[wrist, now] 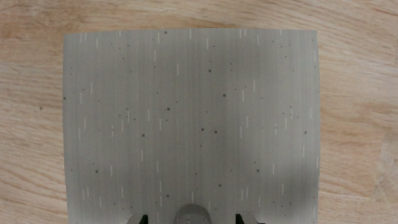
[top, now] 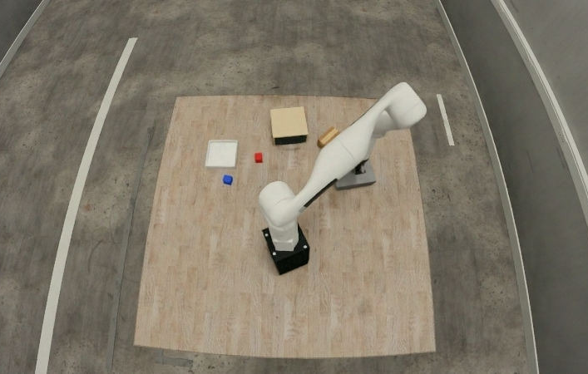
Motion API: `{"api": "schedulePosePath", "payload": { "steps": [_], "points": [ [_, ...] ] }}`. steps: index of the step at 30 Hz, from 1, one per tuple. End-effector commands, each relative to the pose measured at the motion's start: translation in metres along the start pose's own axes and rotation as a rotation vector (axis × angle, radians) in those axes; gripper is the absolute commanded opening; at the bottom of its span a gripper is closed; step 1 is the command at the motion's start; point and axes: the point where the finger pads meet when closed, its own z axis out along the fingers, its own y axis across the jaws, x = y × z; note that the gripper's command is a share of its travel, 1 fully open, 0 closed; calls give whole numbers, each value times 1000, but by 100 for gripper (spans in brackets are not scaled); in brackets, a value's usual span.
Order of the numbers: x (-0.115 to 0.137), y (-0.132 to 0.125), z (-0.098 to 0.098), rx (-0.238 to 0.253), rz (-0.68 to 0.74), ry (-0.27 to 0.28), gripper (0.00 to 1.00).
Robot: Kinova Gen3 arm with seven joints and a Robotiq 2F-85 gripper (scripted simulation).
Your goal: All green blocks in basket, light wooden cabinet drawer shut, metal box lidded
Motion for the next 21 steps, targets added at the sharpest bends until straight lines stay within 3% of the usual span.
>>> {"api": "schedulePosePath", "payload": {
  "steps": [1,21],
  "points": [
    [-1,0,1,-1,0,-2,48],
    [-1,0,15,-1,0,-2,48]
  ]
}}
